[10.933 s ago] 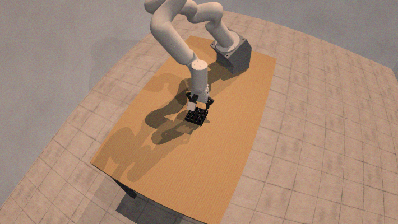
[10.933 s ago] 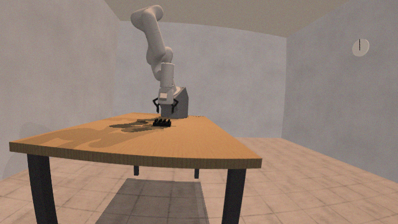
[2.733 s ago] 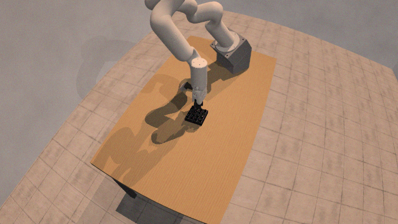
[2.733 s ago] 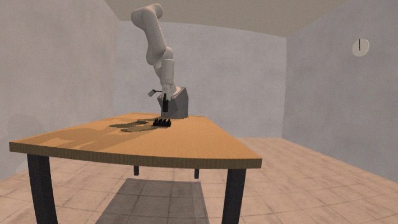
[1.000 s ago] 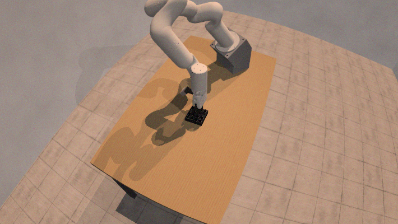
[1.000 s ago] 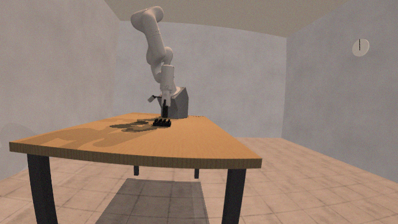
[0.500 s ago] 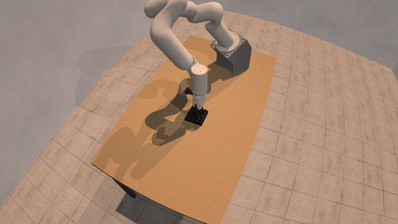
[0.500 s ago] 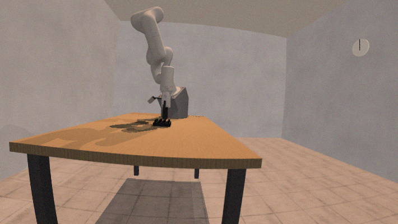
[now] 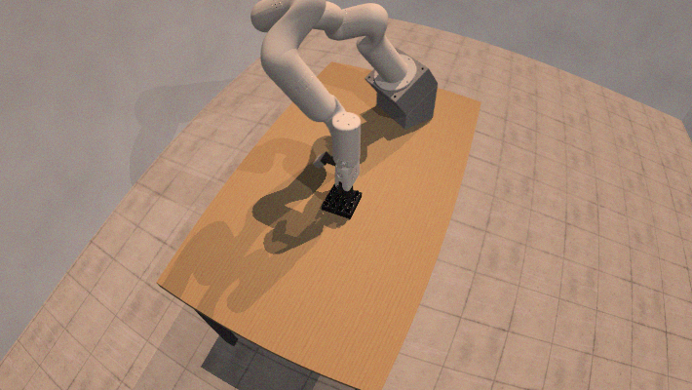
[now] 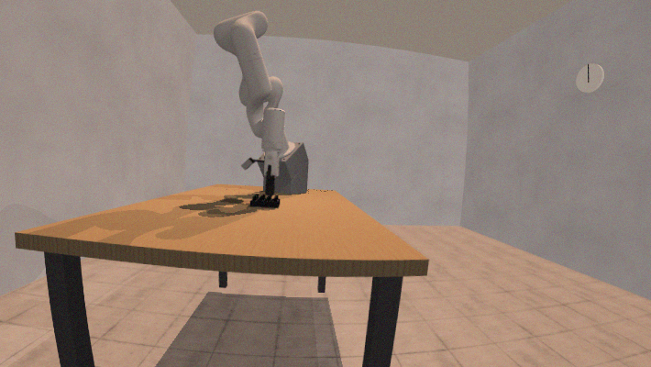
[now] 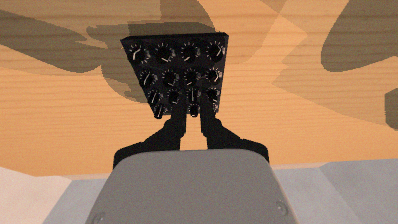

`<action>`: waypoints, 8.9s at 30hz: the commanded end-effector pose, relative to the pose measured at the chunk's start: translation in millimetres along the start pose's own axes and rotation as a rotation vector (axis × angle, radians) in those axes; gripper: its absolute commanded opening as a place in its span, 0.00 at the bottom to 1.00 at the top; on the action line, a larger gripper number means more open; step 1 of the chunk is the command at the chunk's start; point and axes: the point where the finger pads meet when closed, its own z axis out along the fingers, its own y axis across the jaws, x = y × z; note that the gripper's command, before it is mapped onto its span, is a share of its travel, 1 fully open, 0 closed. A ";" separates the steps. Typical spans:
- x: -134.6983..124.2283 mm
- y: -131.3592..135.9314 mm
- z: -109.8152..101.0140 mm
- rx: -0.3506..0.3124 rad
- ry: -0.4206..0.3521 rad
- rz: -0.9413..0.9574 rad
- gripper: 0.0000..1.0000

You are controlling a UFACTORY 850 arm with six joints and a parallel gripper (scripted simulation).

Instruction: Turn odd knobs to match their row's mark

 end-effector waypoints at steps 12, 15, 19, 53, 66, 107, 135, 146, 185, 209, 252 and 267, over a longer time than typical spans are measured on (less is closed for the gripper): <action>-0.1 -0.5 -0.3 0.001 0.000 0.000 0.19; -0.1 -0.5 -0.3 0.001 0.000 0.000 0.19; -0.1 -0.5 -0.3 0.001 0.000 0.000 0.19; -0.1 -0.5 11.7 0.001 0.000 0.000 0.19; -0.1 -0.5 11.7 0.001 0.000 0.000 0.19; -0.1 -0.5 11.7 0.001 0.000 0.000 0.08; -0.1 -0.4 11.7 0.001 0.000 -0.030 0.08; -0.1 -0.4 11.7 0.001 0.000 -0.107 0.08; -0.1 -0.4 11.7 0.001 0.000 -0.869 0.08; -0.1 -0.4 11.7 0.001 0.000 -1.397 0.08; -0.1 -0.4 11.7 0.001 0.001 -1.658 0.08; -0.1 -0.4 11.7 0.001 0.001 -1.658 0.19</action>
